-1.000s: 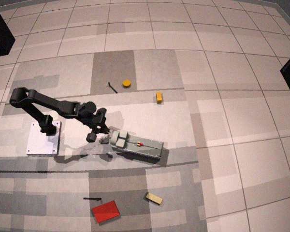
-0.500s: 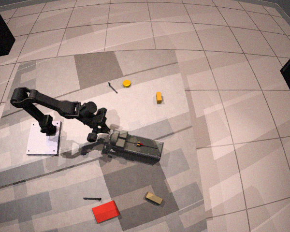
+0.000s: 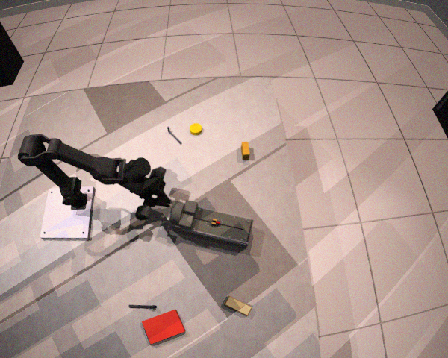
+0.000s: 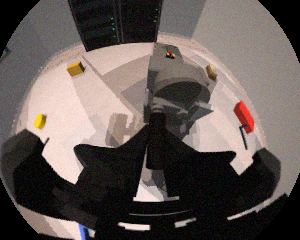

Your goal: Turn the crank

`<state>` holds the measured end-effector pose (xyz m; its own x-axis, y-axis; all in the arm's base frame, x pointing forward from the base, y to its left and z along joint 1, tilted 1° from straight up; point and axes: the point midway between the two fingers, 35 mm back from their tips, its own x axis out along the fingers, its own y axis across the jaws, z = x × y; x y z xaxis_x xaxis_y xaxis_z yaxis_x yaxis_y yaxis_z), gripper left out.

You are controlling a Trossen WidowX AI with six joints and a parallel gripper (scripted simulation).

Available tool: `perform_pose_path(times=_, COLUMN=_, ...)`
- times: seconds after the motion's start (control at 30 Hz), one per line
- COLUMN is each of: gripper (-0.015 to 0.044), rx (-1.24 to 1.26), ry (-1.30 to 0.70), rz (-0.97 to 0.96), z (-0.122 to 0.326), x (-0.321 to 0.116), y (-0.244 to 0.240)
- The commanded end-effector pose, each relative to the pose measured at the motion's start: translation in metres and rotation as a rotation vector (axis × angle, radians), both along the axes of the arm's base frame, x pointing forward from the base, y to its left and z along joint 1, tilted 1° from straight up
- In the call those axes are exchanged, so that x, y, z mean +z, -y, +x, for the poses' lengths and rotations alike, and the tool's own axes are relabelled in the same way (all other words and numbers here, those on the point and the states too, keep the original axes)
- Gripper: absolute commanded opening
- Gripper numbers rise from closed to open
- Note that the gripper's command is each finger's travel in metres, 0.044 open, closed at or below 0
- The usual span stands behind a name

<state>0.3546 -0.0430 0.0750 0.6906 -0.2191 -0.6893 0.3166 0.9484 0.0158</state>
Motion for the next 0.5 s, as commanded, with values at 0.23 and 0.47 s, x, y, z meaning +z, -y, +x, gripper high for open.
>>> perform_pose_path(times=0.23, gripper=0.0000, rx=0.002, ry=-0.014, rz=0.007, z=0.0005, x=-0.0146, y=0.0003)
perform_pose_path(times=0.47, gripper=0.0000, rx=0.002, ry=-0.014, rz=0.007, z=0.0000, x=-0.0190, y=0.0021)
